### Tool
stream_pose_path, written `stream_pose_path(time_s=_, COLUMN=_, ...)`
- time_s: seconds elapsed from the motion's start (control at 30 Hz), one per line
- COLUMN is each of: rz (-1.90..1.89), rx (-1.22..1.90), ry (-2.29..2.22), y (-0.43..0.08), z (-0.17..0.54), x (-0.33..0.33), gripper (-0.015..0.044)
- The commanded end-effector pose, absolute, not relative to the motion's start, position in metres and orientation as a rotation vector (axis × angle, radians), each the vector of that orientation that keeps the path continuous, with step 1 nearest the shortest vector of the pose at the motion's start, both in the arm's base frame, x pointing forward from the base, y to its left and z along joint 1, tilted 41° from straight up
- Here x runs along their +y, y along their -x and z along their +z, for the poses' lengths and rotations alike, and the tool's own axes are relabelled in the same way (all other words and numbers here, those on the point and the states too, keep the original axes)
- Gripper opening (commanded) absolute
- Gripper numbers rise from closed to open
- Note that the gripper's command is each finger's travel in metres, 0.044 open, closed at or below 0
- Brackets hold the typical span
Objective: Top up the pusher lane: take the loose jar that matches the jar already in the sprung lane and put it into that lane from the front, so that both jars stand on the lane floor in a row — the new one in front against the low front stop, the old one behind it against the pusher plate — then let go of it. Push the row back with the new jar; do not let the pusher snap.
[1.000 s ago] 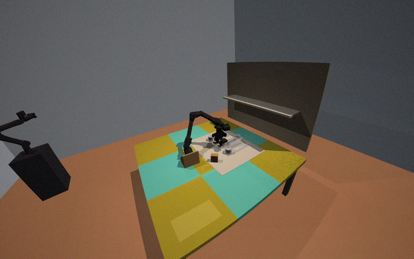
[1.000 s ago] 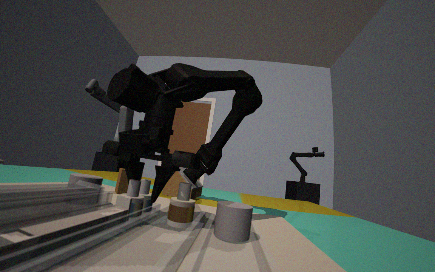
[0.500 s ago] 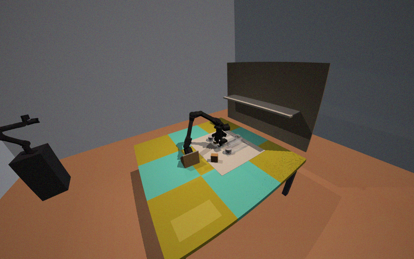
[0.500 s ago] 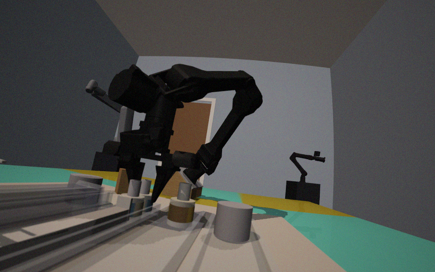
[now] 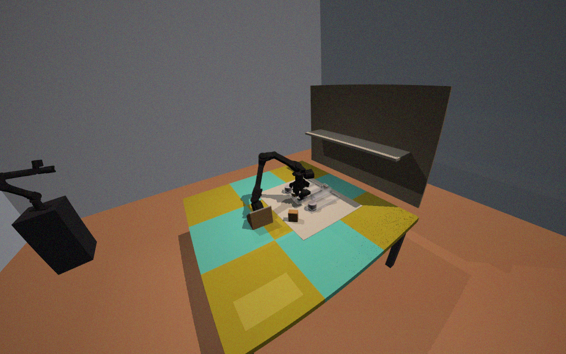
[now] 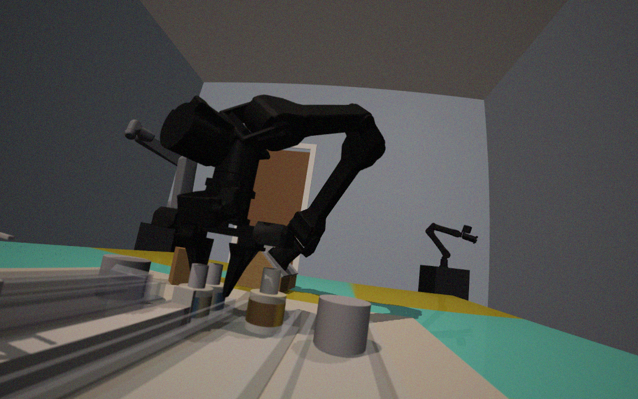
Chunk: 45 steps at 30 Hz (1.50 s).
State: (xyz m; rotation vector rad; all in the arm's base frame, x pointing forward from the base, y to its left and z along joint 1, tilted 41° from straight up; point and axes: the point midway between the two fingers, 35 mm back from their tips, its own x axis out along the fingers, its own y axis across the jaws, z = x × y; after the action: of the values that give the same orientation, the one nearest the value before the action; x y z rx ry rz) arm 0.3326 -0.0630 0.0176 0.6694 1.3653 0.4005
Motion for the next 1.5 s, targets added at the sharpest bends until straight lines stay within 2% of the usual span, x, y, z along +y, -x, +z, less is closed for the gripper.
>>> stream_pose_path(time_s=0.0, rz=0.408, rx=1.351, ry=-0.667, y=-0.335, z=0.018, x=-0.062, gripper=0.0)
stream_pose_path(time_s=0.7, rz=0.408, rx=1.351, ry=-0.667, y=-0.331, z=0.017, x=-0.063, gripper=0.0)
stream_pose_path(time_s=1.07, rz=0.408, rx=1.351, ry=-0.667, y=-0.331, z=0.017, x=-0.063, gripper=0.0283)
stream_pose_path(time_s=1.47, rz=0.407, rx=1.352, ry=-0.667, y=-0.328, z=0.032, x=-0.076, gripper=0.0283)
